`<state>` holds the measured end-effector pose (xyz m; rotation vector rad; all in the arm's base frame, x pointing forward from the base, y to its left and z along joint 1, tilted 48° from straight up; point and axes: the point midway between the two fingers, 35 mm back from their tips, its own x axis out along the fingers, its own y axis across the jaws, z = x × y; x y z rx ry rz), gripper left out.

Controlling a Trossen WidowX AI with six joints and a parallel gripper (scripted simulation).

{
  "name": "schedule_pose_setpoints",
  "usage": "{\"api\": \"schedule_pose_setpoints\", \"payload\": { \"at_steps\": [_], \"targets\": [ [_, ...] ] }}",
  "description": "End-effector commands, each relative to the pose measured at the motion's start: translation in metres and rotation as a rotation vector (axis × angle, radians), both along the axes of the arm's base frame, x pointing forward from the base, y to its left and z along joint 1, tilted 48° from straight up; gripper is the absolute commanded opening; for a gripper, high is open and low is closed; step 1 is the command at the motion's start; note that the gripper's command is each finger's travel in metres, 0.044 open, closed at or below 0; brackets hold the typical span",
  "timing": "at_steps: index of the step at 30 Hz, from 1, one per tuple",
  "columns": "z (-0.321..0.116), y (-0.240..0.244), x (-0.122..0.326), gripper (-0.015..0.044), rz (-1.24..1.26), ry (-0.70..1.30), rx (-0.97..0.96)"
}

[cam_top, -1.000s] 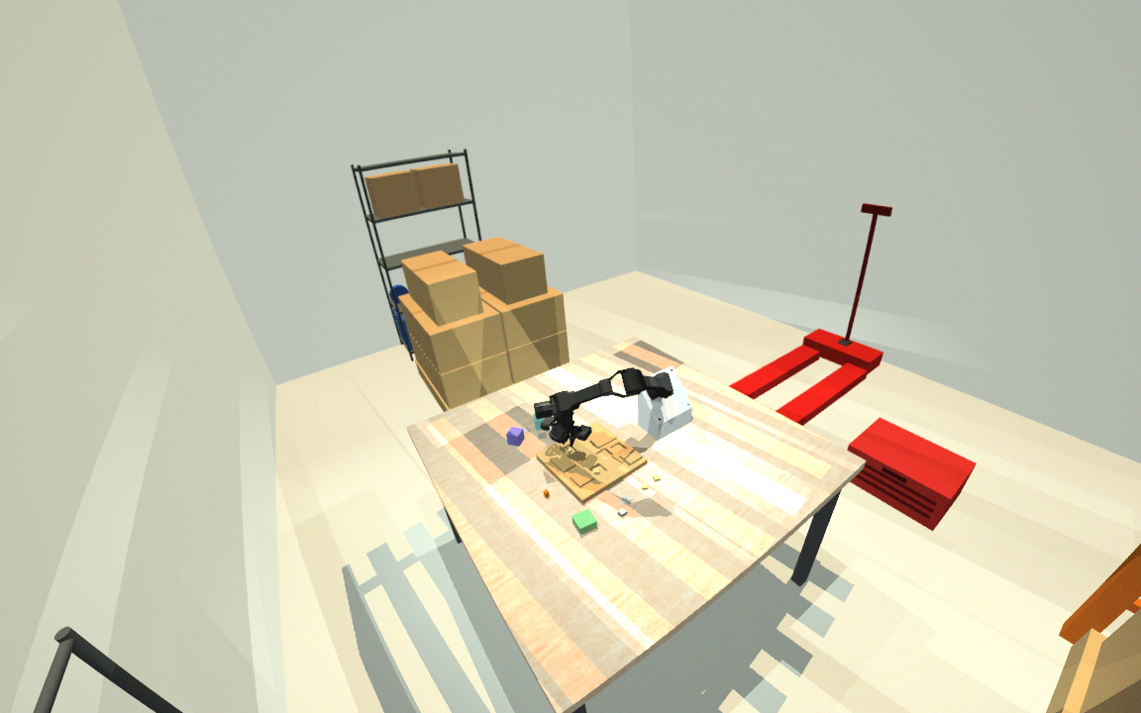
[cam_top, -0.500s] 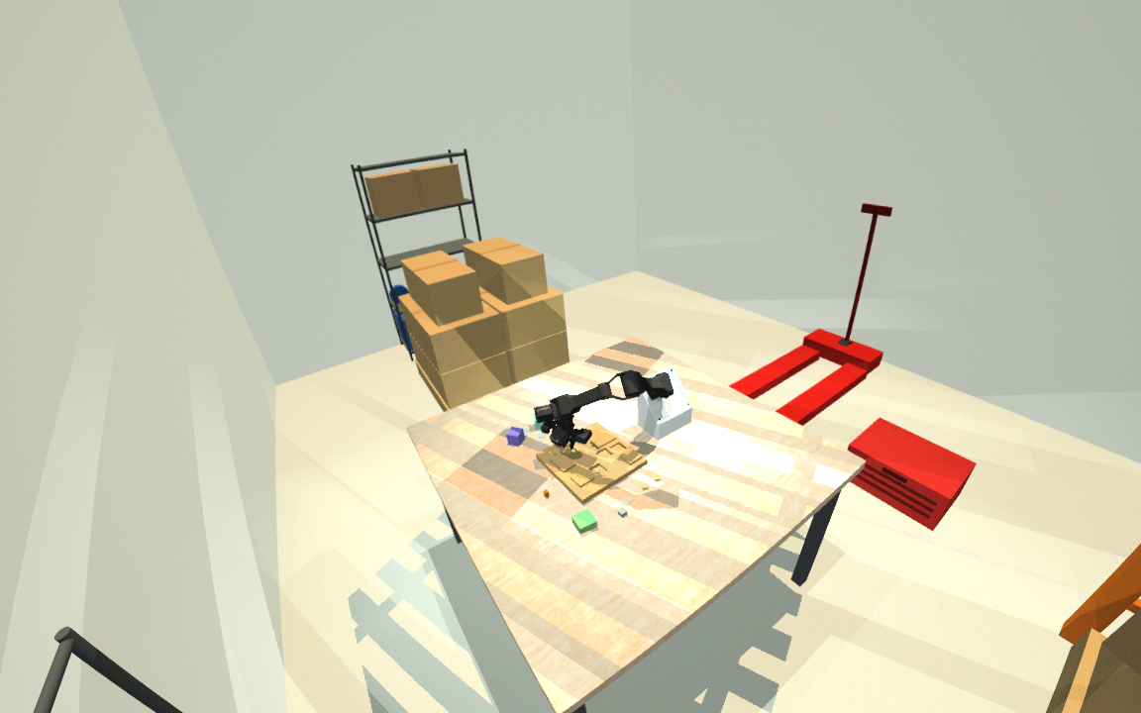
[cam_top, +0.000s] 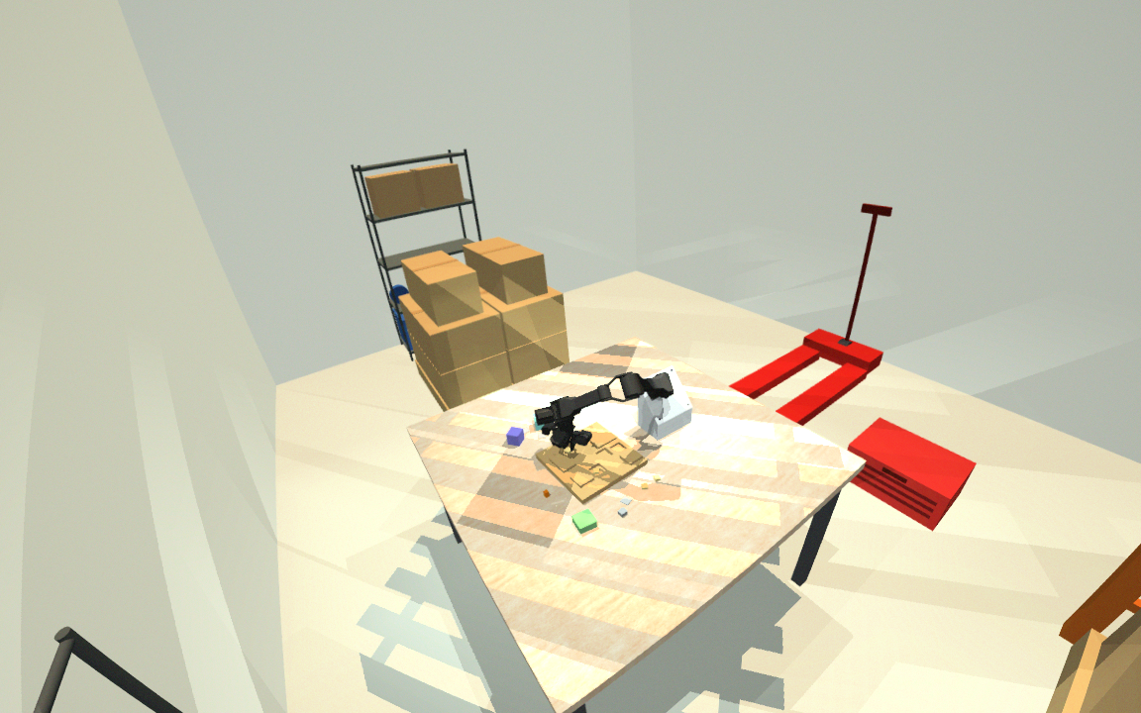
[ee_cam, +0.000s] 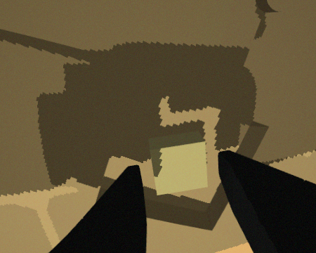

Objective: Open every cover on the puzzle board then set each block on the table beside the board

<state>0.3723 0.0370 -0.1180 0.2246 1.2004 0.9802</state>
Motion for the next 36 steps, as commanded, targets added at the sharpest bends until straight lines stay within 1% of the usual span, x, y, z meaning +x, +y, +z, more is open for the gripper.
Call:
{"api": "schedule_pose_setpoints", "payload": {
  "at_steps": [1,5,15,36],
  "targets": [
    [-0.002,0.003,0.0,0.0144,-0.004,0.0,0.005],
    [-0.004,0.005,0.0,0.0144,-0.004,0.001,0.005],
    [-0.003,0.003,0.0,0.008,0.001,0.0,0.0],
    [0.011,-0.013,0.0,0.008,-0.002,0.0,0.0]
  ]
}}
